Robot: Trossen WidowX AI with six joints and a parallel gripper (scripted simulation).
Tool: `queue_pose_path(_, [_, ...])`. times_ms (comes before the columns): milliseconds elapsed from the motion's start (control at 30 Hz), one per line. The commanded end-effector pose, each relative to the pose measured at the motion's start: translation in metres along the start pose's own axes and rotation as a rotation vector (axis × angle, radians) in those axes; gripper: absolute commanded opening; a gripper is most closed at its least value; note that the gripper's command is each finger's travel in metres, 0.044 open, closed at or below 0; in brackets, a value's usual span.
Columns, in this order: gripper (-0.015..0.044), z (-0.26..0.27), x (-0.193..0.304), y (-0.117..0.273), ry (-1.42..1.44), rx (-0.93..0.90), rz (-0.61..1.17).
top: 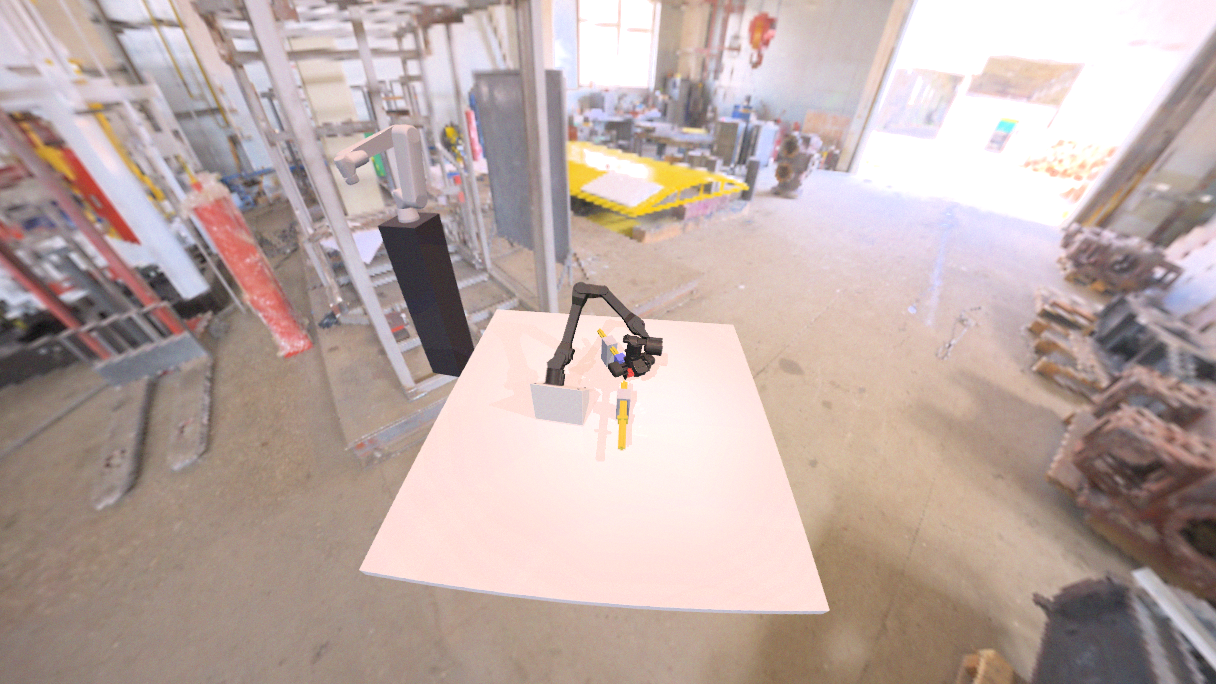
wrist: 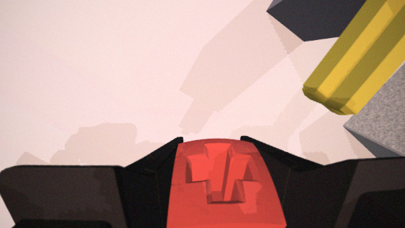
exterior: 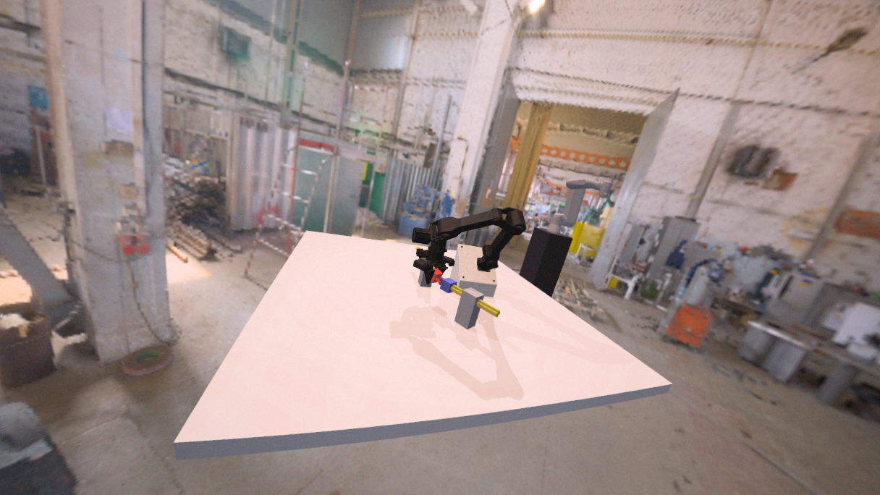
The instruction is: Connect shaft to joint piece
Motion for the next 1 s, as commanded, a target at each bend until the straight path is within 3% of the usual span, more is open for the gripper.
queue_pose_path(0, [0.0,-0.003,-0.002,-0.001,-0.067,-0.003,0.029])
queue_pose_path(967, [0.0,-0.027,-0.008,-0.011,-0.46,-0.057,0.196])
Point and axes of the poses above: the point midway between the two fingers, 35 mm back from their tips, its own y axis back along the fingers, its own z axis across the jaws, x = y × z, the point moved 6 cm from there along y, back along the fingers, and after that the axes turned 5 degrees about -y, right-handed, at the moved point
